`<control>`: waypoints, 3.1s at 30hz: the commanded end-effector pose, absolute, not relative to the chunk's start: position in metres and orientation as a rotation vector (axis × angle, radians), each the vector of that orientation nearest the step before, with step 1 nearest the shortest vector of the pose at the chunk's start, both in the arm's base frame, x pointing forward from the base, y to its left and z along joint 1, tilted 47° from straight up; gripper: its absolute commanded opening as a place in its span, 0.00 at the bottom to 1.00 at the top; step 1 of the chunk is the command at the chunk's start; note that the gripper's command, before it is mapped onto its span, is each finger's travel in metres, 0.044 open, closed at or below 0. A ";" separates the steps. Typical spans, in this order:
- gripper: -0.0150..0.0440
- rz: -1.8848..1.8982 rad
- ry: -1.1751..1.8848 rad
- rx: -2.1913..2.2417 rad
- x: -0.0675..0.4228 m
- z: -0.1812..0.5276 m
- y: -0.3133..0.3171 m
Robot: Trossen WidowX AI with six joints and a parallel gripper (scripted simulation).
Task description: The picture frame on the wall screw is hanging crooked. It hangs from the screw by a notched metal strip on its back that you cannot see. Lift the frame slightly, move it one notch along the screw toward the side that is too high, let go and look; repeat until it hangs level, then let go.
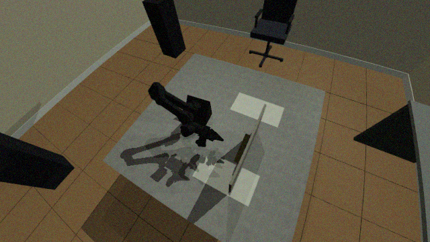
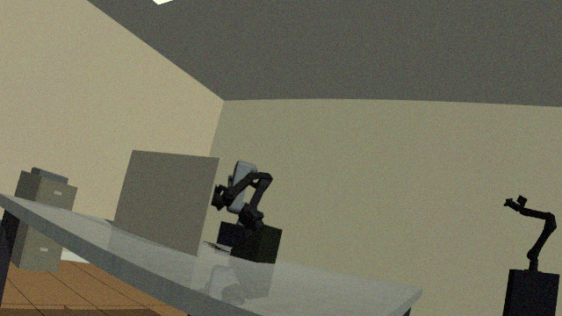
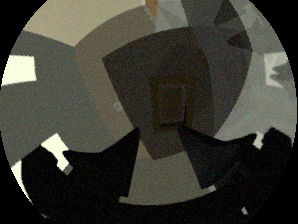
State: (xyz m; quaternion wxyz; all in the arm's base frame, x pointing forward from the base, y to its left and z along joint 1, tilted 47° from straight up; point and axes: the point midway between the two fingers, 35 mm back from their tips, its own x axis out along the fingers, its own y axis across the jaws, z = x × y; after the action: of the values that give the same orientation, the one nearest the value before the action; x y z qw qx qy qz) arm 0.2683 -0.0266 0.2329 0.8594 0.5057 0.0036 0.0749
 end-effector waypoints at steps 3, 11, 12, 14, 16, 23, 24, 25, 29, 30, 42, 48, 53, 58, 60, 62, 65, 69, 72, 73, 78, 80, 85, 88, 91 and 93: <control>0.69 0.153 0.007 1.060 0.269 0.231 -0.027; 0.69 0.153 0.006 1.060 0.285 0.235 -0.027; 0.69 0.153 0.006 1.060 0.291 0.237 -0.027; 0.69 0.154 0.005 1.061 0.305 0.239 -0.025; 0.69 0.154 0.005 1.061 0.320 0.239 -0.023; 0.69 0.154 0.004 1.062 0.348 0.236 -0.017; 0.69 0.154 0.004 1.062 0.348 0.236 -0.017; 0.69 0.154 0.004 1.062 0.348 0.236 -0.017; 0.69 0.154 0.004 1.062 0.348 0.236 -0.017; 0.69 0.154 0.004 1.062 0.348 0.236 -0.017; 0.69 0.154 0.004 1.062 0.348 0.236 -0.017; 0.69 0.155 0.004 1.062 0.355 0.237 -0.016; 0.69 0.155 0.003 1.062 0.362 0.238 -0.016; 0.69 0.155 0.003 1.062 0.370 0.239 -0.014; 0.69 0.155 0.003 1.062 0.374 0.239 -0.014; 0.69 0.155 0.002 1.062 0.377 0.239 -0.014; 0.69 0.155 0.002 1.062 0.382 0.240 -0.013; 0.69 0.156 0.002 1.062 0.387 0.240 -0.012; 0.69 0.156 0.002 1.062 0.387 0.240 -0.012; 0.69 0.156 0.002 1.062 0.387 0.240 -0.012; 0.69 0.156 0.002 1.062 0.387 0.240 -0.012; 0.69 0.156 0.002 1.062 0.387 0.240 -0.012; 0.69 0.156 0.002 1.062 0.387 0.240 -0.012; 0.69 0.156 0.002 1.062 0.387 0.240 -0.012; 0.69 0.156 0.002 1.062 0.387 0.240 -0.012; 0.69 0.156 0.002 1.062 0.387 0.240 -0.012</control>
State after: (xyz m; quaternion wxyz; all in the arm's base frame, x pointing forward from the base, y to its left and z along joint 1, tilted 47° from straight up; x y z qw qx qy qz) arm 0.3869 -0.0115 0.2391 0.8583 0.5075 0.0031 0.0754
